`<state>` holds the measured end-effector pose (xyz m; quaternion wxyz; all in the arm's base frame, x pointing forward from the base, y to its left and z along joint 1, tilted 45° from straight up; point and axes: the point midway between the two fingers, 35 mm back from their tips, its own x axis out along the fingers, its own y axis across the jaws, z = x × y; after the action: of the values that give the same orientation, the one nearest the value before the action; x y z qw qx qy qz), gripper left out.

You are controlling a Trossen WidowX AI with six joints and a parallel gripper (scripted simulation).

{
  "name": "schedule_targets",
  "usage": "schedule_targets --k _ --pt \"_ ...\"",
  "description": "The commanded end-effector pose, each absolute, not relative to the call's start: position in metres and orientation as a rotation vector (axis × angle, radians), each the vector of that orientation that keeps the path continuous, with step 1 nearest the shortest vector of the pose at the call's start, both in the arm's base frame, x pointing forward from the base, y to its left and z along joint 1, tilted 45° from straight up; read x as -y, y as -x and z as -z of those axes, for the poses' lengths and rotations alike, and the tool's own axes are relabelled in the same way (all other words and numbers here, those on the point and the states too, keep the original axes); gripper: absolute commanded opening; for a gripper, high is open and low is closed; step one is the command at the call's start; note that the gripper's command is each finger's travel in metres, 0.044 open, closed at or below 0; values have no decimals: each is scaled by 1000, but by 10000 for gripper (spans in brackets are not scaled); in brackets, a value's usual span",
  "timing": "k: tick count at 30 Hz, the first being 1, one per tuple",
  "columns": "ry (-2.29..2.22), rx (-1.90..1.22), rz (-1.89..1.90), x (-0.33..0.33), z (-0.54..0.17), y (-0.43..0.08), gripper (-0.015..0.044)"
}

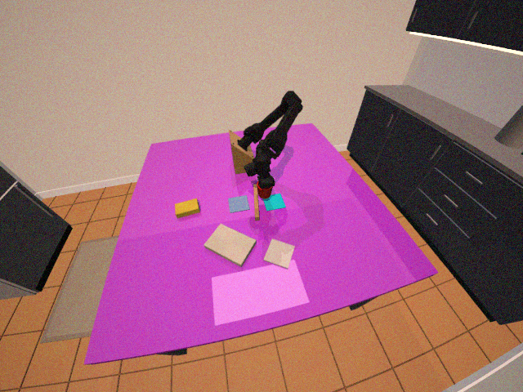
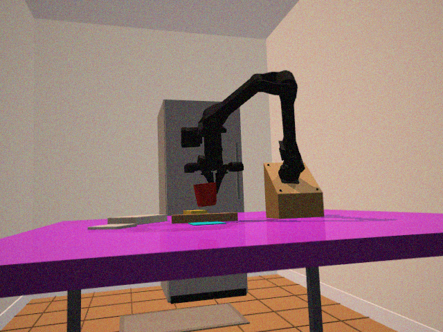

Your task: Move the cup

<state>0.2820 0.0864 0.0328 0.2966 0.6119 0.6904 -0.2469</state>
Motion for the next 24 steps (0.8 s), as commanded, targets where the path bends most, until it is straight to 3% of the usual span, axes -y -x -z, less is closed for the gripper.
schedule_targets --k 1,24 --pt "-1634 -1832 651 -95 -44 -284 0" --pt "-1635 -1834 649 -125 -59 -285 0"
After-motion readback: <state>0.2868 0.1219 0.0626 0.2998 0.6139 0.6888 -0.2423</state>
